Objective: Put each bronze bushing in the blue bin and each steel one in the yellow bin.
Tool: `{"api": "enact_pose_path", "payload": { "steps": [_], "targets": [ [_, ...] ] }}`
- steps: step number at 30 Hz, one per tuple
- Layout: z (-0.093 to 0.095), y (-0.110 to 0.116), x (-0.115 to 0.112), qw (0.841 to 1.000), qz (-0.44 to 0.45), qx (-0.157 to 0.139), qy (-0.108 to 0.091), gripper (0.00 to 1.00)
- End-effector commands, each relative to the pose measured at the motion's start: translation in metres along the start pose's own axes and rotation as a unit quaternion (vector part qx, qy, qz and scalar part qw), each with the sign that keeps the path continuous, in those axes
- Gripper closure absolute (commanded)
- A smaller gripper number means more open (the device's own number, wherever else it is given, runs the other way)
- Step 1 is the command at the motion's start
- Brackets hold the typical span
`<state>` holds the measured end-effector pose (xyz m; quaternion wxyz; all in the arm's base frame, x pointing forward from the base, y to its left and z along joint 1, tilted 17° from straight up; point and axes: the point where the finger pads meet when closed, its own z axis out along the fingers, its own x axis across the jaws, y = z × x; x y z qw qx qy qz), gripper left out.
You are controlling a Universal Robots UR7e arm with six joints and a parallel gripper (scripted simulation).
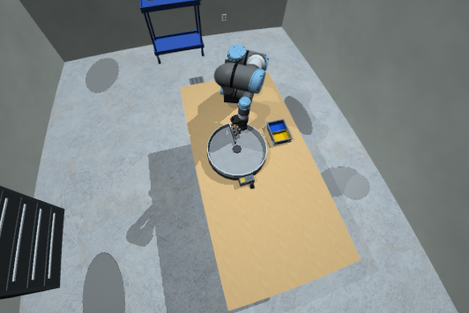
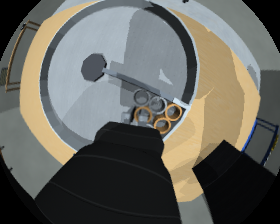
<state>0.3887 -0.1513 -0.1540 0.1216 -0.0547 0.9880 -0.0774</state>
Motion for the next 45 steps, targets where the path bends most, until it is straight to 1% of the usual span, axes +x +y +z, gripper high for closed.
{"api": "enact_pose_path", "payload": {
  "steps": [1, 10, 25, 36, 45],
  "targets": [
    [-0.0003, -0.0002, -0.0003, 1.0, 0.0, 0.0, 0.0, 1.0],
    [-0.0003, -0.0002, -0.0003, 1.0, 0.0, 0.0, 0.0, 1.0],
    [-0.0063, -0.0002, -0.0003, 1.0, 0.0, 0.001, 0.0, 1.0],
    [-0.0063, -0.0002, -0.0003, 1.0, 0.0, 0.001, 0.0, 1.0],
    [-0.0099, -0.0002, -0.0003, 1.0, 0.0, 0.001, 0.0, 1.0]
  ]
}}
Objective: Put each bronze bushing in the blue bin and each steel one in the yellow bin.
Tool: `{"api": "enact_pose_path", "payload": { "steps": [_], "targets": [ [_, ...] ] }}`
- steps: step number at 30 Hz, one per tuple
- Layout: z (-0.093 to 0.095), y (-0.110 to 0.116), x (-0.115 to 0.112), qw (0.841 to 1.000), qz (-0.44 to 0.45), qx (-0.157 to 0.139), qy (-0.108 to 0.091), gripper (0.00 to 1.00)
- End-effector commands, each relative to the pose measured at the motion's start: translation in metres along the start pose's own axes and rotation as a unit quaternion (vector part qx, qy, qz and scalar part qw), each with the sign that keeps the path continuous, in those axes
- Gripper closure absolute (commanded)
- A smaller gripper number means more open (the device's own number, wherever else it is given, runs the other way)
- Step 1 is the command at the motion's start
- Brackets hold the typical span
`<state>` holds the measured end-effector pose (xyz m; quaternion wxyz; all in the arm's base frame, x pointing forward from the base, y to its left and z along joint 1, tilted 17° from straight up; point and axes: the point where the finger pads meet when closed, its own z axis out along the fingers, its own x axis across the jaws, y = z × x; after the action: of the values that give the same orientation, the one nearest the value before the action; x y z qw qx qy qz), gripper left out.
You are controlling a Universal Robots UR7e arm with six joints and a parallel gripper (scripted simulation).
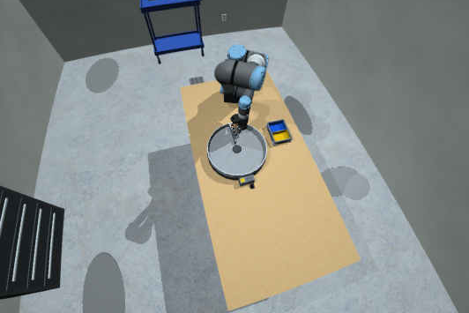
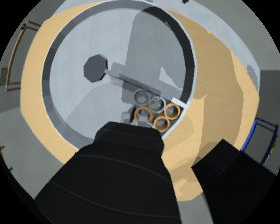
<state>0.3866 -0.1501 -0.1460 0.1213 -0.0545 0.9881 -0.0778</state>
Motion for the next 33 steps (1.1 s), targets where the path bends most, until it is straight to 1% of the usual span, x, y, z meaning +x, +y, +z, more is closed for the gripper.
{"api": "enact_pose_path", "payload": {
  "steps": [1, 33],
  "targets": [
    [-0.0021, -0.0002, -0.0003, 1.0, 0.0, 0.0, 0.0, 1.0],
    [-0.0099, -0.0002, -0.0003, 1.0, 0.0, 0.0, 0.0, 1.0]
  ]
}}
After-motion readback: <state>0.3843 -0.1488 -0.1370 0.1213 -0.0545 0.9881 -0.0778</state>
